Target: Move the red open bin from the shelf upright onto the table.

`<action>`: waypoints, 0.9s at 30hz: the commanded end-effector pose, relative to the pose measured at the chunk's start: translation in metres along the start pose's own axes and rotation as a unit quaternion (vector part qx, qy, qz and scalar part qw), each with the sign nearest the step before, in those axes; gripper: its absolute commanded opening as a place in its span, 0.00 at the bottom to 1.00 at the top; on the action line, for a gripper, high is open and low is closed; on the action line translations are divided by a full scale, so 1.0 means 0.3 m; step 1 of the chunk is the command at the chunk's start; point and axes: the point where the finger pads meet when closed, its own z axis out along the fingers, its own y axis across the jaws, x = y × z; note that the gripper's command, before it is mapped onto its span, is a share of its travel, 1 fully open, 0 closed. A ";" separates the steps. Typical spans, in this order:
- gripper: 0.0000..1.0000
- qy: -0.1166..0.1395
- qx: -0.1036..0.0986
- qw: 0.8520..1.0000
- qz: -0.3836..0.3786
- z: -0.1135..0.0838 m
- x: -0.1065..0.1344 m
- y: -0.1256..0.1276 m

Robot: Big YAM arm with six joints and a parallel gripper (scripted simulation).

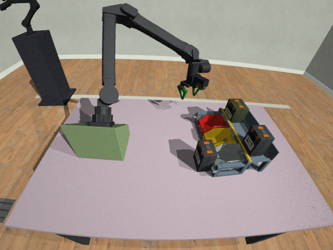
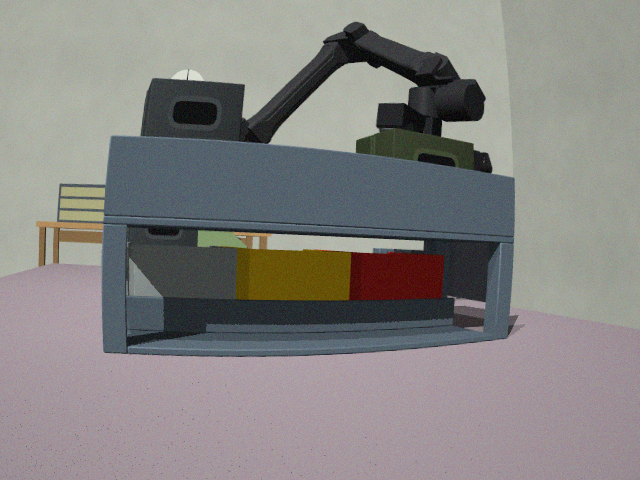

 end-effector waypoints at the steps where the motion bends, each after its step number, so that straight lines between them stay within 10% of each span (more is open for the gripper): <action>1: 1.00 0.000 -0.004 0.999 0.032 -0.017 -0.058 0.033; 27: 1.00 0.011 -0.018 0.992 0.126 -0.044 -0.268 0.025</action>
